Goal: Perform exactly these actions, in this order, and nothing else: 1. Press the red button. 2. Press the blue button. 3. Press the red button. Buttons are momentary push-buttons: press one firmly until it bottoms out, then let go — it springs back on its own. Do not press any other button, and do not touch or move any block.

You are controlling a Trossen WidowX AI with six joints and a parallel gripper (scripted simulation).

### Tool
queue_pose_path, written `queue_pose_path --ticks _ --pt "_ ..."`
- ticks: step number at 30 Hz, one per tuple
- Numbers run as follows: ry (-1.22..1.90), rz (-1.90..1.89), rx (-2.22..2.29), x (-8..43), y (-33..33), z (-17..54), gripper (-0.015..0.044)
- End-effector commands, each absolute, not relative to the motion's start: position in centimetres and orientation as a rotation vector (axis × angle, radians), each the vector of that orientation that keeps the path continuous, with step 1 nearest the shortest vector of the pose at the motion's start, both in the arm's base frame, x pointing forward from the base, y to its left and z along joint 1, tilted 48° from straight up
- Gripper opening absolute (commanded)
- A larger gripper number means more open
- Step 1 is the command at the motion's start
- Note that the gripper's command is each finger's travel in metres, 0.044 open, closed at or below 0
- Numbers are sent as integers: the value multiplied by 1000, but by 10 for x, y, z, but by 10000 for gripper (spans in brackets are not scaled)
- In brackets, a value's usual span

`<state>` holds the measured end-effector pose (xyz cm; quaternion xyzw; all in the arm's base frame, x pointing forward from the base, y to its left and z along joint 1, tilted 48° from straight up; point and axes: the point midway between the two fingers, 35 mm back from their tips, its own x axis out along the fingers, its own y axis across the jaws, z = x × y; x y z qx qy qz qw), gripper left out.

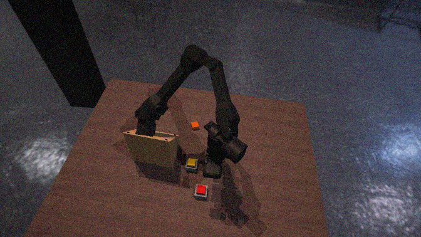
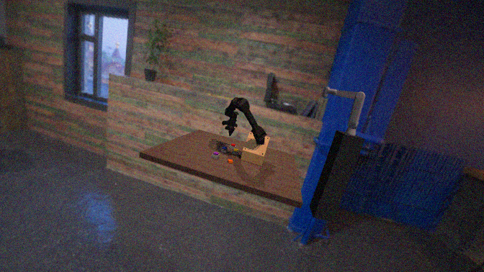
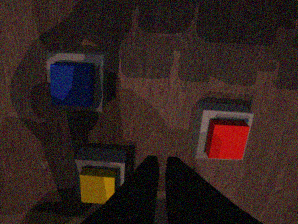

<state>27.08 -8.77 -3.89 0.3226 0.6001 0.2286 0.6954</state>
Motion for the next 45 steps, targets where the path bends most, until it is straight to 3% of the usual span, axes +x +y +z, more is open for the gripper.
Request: queue_pose_path --ticks 1,10,15,45 --pt "1344 513 730 240 -123 -87 20" --pt "1339 517 733 237 -125 -97 20" --pt "1338 520 735 247 -83 -136 20" --pt "1337 521 737 253 -57 -159 20"
